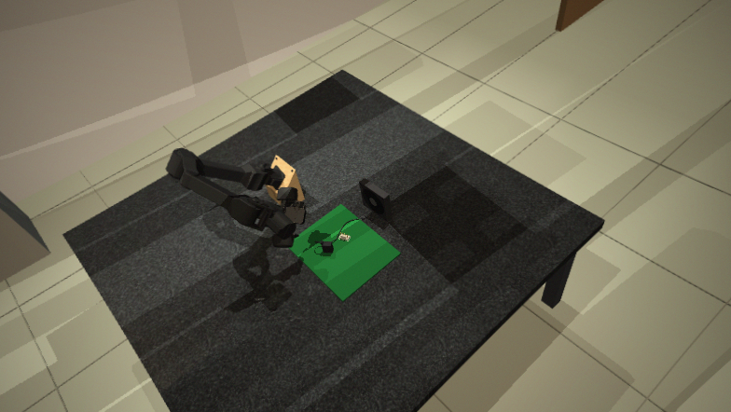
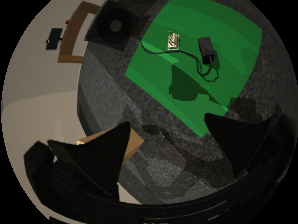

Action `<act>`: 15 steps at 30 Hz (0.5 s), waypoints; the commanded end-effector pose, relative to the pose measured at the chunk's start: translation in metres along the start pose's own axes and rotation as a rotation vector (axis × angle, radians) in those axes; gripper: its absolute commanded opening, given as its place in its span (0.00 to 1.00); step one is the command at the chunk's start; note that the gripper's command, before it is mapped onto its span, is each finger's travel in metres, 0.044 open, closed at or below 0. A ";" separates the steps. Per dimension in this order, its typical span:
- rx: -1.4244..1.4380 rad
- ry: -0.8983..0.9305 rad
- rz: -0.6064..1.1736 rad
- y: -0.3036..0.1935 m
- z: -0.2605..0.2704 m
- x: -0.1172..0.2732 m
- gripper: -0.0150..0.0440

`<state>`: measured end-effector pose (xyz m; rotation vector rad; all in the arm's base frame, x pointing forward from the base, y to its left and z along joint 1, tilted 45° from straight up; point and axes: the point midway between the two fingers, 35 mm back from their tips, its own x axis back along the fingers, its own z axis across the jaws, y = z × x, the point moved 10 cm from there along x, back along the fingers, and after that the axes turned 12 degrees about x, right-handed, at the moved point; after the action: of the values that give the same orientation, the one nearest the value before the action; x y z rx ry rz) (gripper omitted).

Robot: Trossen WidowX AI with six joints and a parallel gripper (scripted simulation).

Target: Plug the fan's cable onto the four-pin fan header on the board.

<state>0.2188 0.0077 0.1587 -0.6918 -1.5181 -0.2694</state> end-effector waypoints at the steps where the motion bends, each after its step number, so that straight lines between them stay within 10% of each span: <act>1: -0.017 -0.039 0.056 0.007 0.001 0.005 1.00; 15: -0.067 -0.243 0.220 0.032 0.014 0.023 1.00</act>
<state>0.2259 0.0405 0.1694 -0.9257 -1.6229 -0.0990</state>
